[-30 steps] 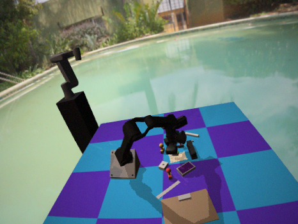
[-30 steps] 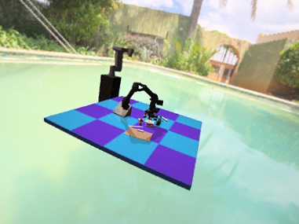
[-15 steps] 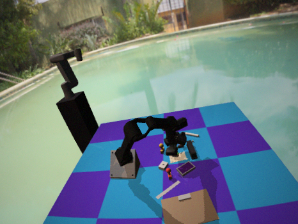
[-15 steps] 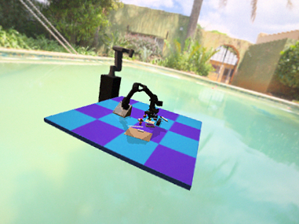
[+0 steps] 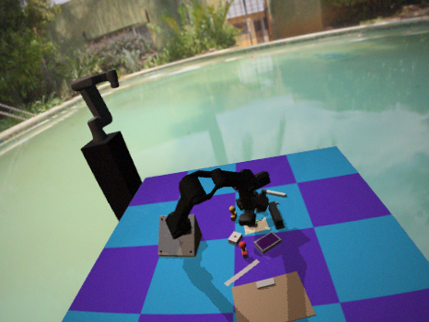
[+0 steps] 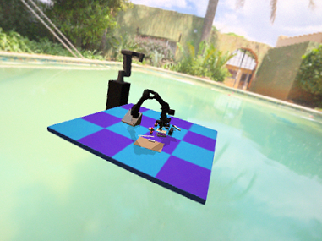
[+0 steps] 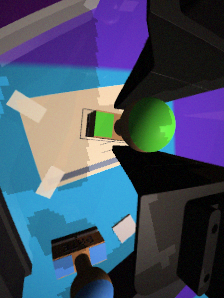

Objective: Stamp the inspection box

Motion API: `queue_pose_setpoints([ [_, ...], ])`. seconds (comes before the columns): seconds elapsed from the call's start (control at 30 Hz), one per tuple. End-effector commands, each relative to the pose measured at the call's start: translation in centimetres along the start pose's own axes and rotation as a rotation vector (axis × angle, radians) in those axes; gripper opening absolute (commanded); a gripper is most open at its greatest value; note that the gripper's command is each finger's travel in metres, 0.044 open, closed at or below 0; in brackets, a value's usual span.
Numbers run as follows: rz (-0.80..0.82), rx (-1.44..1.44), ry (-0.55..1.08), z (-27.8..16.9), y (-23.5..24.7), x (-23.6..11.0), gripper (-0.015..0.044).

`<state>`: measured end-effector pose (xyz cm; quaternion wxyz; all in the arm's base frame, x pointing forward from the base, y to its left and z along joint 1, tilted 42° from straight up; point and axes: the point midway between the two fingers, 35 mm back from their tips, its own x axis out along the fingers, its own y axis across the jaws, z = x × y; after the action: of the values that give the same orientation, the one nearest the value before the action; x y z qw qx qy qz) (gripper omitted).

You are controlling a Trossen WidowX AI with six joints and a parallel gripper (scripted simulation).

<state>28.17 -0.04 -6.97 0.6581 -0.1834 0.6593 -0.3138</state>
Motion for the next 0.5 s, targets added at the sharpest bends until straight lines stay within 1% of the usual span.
queue_pose_setpoints([
  [0.0,-0.006,-0.006,0.001,-0.15,-0.10,0.20,0.0000],
  [0.47,-0.006,-0.006,0.001,-0.15,-0.10,0.41,0.0000],
])
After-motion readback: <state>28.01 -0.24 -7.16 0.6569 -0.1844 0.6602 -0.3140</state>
